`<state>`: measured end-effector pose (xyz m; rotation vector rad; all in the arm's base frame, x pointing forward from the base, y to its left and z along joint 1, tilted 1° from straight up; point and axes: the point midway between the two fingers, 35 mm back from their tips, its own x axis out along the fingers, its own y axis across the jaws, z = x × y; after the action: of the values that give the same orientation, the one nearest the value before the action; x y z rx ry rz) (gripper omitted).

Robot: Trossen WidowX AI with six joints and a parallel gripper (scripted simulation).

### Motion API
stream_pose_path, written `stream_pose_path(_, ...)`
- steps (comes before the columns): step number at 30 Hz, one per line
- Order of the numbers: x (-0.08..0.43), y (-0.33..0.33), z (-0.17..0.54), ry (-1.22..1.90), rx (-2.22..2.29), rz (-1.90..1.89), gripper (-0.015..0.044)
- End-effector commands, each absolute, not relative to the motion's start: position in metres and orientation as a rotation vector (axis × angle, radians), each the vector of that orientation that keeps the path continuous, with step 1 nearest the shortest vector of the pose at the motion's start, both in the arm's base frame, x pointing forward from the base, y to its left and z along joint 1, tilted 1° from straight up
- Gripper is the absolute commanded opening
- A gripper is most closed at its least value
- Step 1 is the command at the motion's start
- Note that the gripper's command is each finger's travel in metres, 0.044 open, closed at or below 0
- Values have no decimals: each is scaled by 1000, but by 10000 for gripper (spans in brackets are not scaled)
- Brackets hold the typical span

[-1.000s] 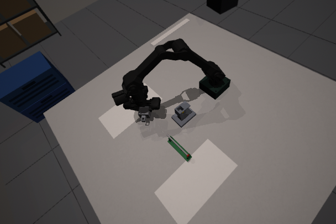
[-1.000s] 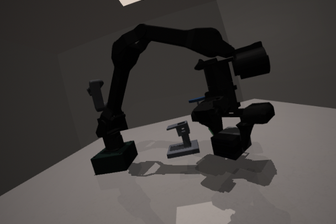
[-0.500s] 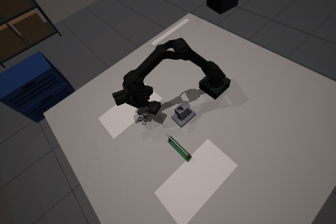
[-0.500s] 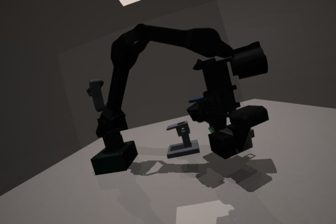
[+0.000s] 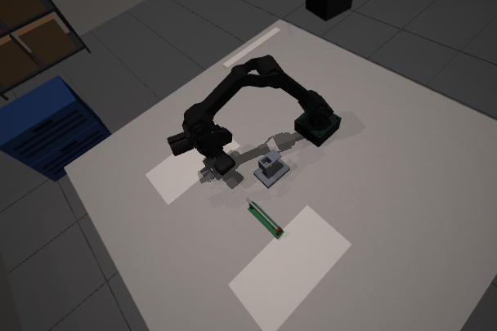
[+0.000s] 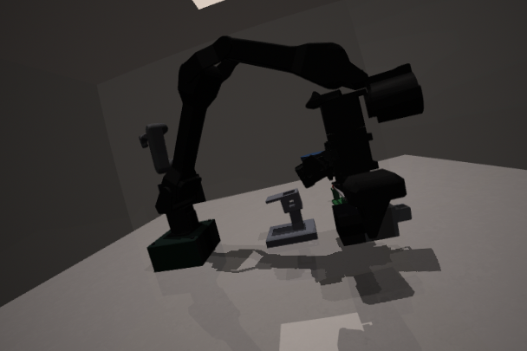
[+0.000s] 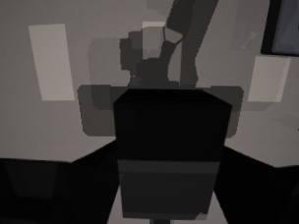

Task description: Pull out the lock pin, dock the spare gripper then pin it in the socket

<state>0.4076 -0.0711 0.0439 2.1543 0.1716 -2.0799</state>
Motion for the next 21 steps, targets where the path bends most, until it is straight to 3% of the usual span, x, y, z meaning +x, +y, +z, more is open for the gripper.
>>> stream_pose_path(1, 408, -71, 49, 48, 2229, -2119, 0)
stream_pose_path(9, 407, -70, 49, -150, 2323, -2204, 0)
stream_pose_path(21, 407, -71, 33, -154, 2325, -2206, 0)
